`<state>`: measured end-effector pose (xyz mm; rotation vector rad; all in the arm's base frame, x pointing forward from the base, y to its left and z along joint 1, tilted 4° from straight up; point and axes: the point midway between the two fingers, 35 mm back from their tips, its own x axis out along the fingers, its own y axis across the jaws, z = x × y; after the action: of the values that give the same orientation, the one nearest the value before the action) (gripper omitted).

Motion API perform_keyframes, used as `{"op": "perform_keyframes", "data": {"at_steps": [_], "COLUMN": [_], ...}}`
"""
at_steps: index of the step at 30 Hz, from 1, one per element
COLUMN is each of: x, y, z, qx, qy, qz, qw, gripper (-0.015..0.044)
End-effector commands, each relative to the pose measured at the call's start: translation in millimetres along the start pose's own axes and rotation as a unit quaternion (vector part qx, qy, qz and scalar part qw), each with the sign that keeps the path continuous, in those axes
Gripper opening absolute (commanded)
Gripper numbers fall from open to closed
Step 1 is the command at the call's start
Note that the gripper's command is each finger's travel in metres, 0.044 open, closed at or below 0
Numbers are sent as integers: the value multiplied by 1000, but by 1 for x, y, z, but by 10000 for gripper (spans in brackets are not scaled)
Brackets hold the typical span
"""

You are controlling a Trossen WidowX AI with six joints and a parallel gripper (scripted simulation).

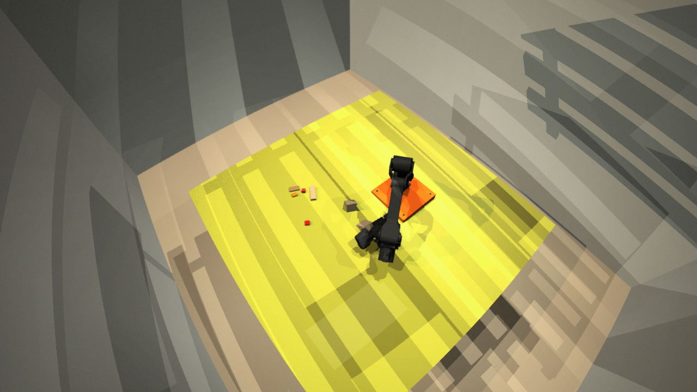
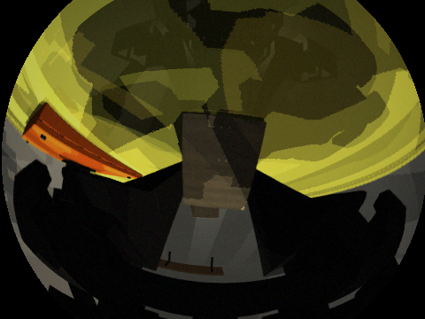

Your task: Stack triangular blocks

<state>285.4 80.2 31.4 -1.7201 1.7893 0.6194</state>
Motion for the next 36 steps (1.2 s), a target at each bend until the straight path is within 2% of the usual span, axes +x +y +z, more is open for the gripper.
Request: {"op": "perform_keyframes", "data": {"at_steps": [1, 20, 28, 36], "x": [-8, -70, -66, -57], "y": [-1, 2, 3, 6], "z": [-6, -71, -70, -77], "qx": [-2, -18, -3, 69], "qy": [-2, -25, -42, -132], "qz": [-3, -36, -24, 25], "qw": [1000, 999, 999, 988], "gripper": [0, 0, 0, 0]}}
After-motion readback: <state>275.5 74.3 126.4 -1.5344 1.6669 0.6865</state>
